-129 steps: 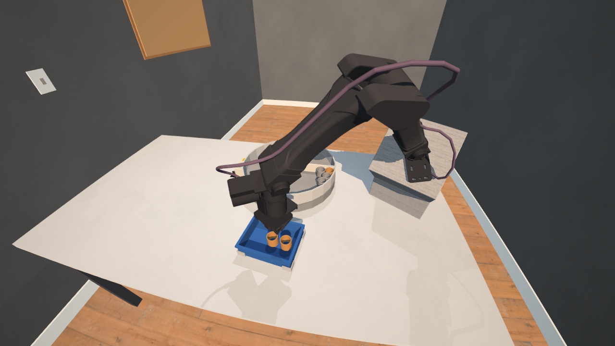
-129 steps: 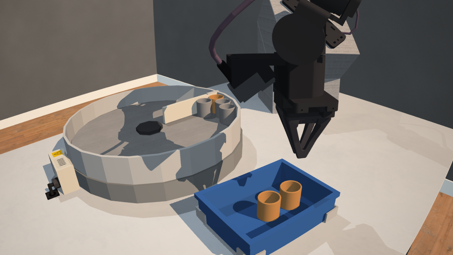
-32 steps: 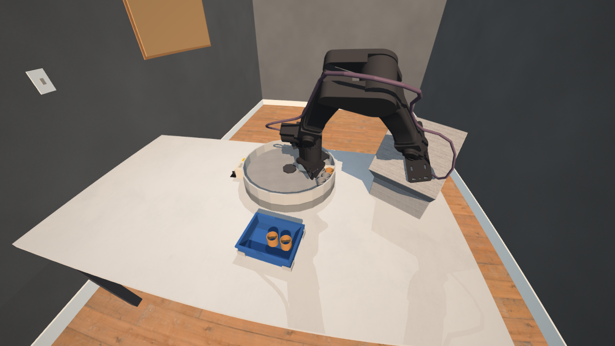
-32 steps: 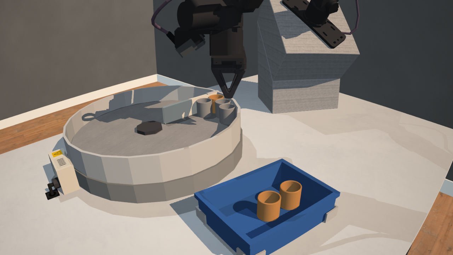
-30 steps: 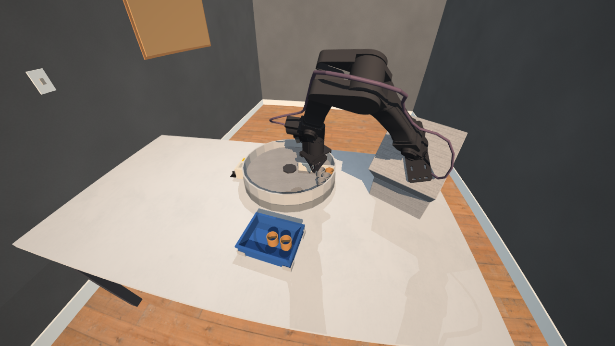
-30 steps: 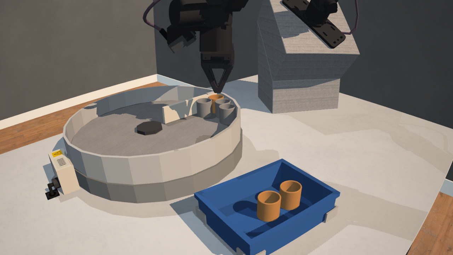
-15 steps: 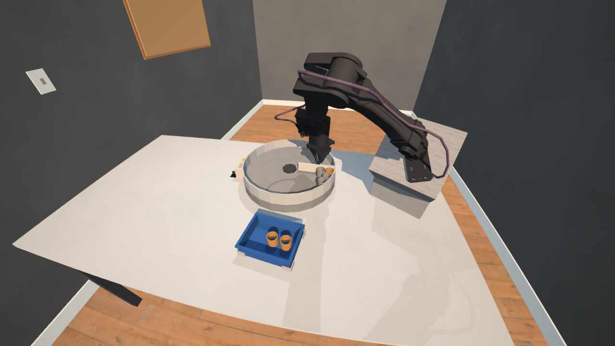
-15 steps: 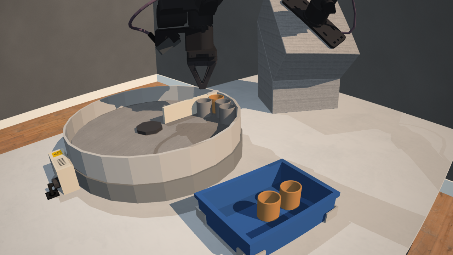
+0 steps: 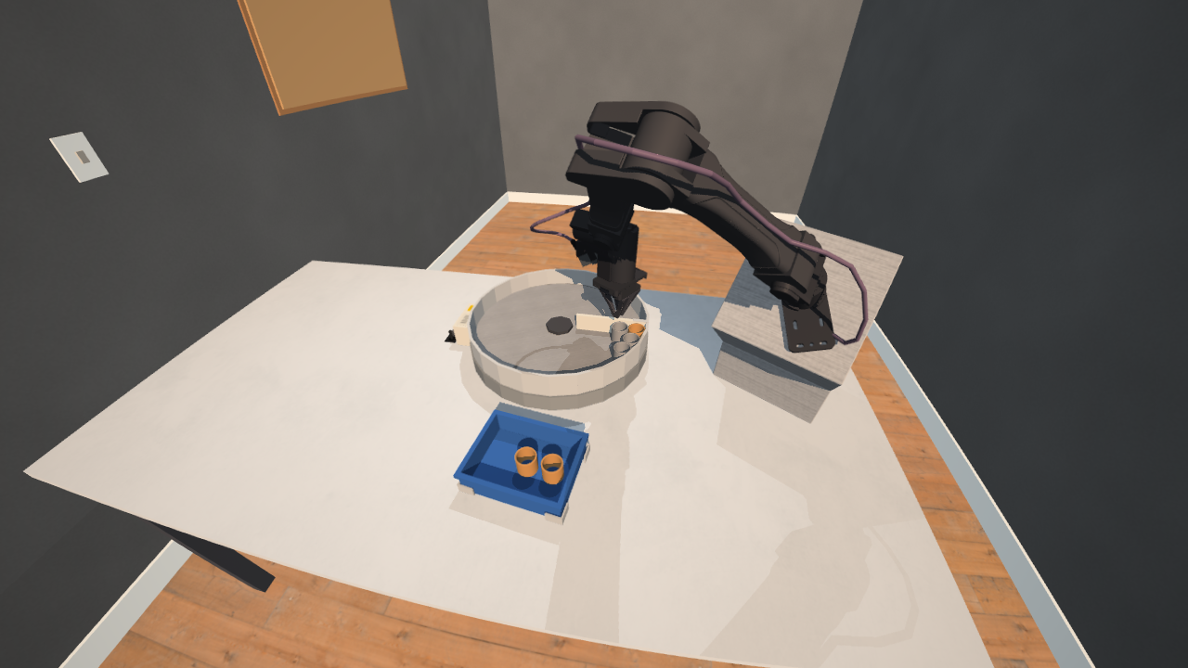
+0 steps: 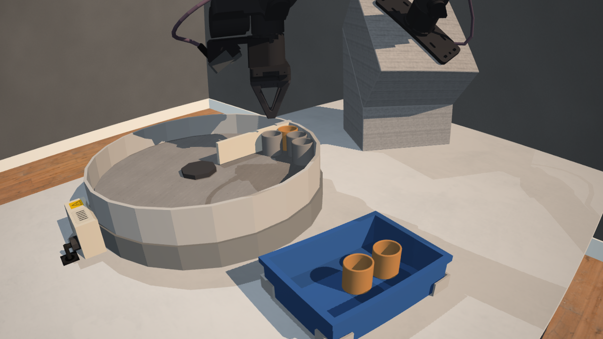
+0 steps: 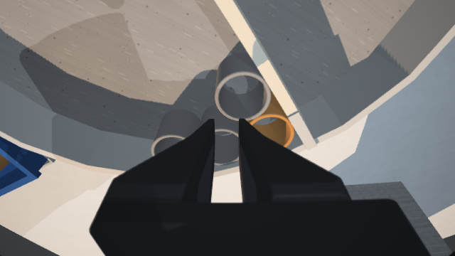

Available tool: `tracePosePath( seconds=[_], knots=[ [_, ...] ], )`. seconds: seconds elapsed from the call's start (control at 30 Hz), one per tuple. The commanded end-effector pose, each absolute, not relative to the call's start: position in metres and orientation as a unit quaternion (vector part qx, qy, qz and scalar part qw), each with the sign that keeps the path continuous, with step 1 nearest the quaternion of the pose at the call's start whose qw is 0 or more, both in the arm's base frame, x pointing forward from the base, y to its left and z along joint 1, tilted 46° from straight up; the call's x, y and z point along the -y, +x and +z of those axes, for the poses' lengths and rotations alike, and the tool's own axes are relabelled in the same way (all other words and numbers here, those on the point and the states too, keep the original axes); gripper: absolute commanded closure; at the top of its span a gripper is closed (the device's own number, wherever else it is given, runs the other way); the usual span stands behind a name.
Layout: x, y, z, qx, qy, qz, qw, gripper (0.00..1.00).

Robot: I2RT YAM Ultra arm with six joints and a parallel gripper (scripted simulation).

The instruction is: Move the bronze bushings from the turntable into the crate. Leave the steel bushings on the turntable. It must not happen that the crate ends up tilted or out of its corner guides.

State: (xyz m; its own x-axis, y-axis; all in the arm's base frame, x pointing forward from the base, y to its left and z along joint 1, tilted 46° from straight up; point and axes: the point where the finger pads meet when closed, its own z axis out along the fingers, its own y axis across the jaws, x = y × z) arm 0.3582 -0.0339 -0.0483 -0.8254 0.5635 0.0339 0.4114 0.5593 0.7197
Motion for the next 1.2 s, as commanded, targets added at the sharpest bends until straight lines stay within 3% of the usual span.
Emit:
tracePosePath(
  seconds=[0.0,1.17],
  knots=[
    [0.0413,0.3662,-0.0388,-0.876,0.275,0.379,0.114,0.85],
    [0.0421,0.3694,-0.0325,-0.875,0.278,0.377,0.118,0.85]
  ],
)
